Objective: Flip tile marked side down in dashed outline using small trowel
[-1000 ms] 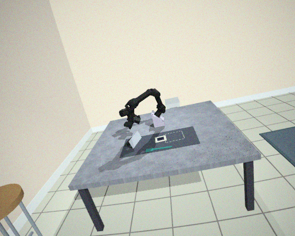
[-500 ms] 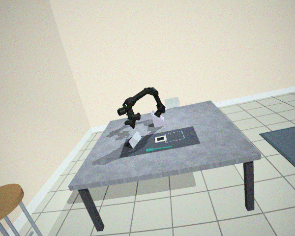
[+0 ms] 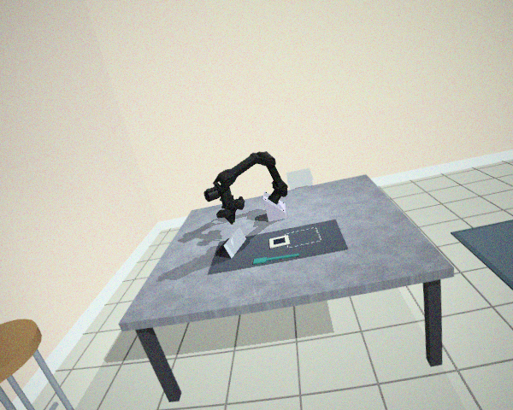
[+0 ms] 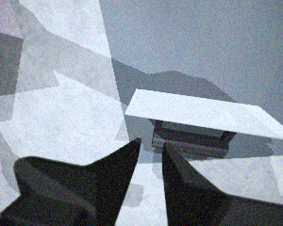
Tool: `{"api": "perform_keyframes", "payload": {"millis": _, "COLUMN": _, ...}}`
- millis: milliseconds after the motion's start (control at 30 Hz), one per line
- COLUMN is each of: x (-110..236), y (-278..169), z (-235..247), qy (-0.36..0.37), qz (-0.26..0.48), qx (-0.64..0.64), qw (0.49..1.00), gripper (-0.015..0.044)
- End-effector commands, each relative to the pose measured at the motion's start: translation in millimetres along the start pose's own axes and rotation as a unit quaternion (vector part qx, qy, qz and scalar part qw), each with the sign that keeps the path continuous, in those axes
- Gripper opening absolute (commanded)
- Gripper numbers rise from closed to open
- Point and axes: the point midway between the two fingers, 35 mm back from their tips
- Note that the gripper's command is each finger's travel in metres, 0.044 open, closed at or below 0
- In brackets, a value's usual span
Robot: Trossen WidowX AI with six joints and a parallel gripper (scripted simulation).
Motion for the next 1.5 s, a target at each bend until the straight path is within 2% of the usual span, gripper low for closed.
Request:
{"api": "perform_keyframes", "payload": {"millis": 0, "x": -8.5, "y": 1.3, "z": 3.2, "qy": 0.005, "qz": -0.005, "qx": -0.004, "qw": 1.0, "gripper": 0.01}}
{"api": "perform_keyframes", "payload": {"millis": 900, "x": -41.7, "y": 12.0, "z": 10.3, "qy": 0.008, "qz": -0.01, "qx": -0.003, "qw": 1.0, "gripper": 0.01}}
{"api": "perform_keyframes", "payload": {"millis": 1467, "x": -42.6, "y": 12.6, "z": 10.5, "qy": 0.008, "qz": -0.01, "qx": -0.003, "qw": 1.0, "gripper": 0.01}}
Point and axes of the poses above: the point midway between the two fingers, 35 mm back from their tips, its own x axis back along the fingers, its own z axis across the jaws, y = z × x, and after that the axes turned 14 degrees about -x, right-handed
